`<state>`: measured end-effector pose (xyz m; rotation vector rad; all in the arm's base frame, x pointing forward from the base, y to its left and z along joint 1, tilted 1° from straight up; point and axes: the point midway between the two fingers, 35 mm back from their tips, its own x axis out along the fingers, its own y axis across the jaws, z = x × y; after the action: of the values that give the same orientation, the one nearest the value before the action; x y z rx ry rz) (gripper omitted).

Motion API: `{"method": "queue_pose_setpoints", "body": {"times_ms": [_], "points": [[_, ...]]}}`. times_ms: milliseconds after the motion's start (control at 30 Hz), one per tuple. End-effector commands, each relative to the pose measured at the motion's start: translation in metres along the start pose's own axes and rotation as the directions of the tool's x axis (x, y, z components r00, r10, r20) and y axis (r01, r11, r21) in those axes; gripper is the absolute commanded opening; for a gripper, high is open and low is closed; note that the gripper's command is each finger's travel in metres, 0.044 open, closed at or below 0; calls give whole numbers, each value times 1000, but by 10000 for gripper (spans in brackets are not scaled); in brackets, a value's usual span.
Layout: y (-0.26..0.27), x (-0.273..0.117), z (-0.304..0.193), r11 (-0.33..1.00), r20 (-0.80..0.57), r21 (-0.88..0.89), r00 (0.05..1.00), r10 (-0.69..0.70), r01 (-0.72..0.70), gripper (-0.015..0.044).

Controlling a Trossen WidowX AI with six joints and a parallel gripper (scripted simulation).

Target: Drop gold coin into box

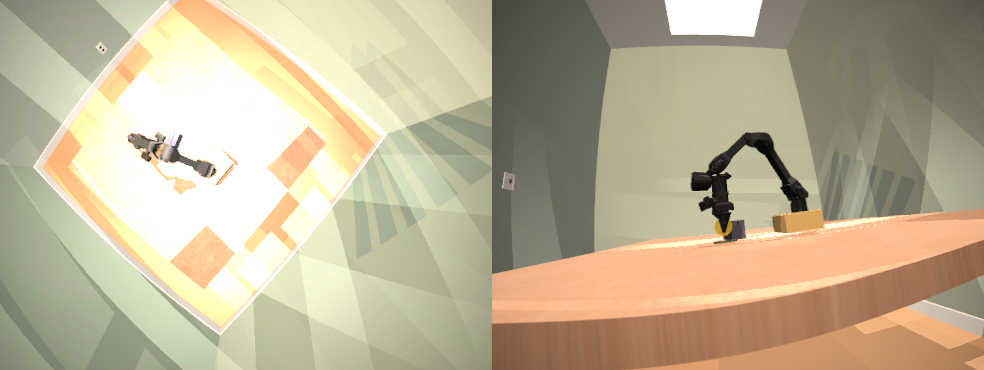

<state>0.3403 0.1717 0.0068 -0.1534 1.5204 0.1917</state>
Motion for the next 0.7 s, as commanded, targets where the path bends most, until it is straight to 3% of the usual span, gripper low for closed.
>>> {"method": "queue_pose_setpoints", "body": {"times_ms": [0, 667], "points": [[0, -11, 1, 1000, 2, 4, 1000, 0, 0, 0], [0, -64, -1, 1000, 2, 4, 1000, 0, 0, 0]]}}
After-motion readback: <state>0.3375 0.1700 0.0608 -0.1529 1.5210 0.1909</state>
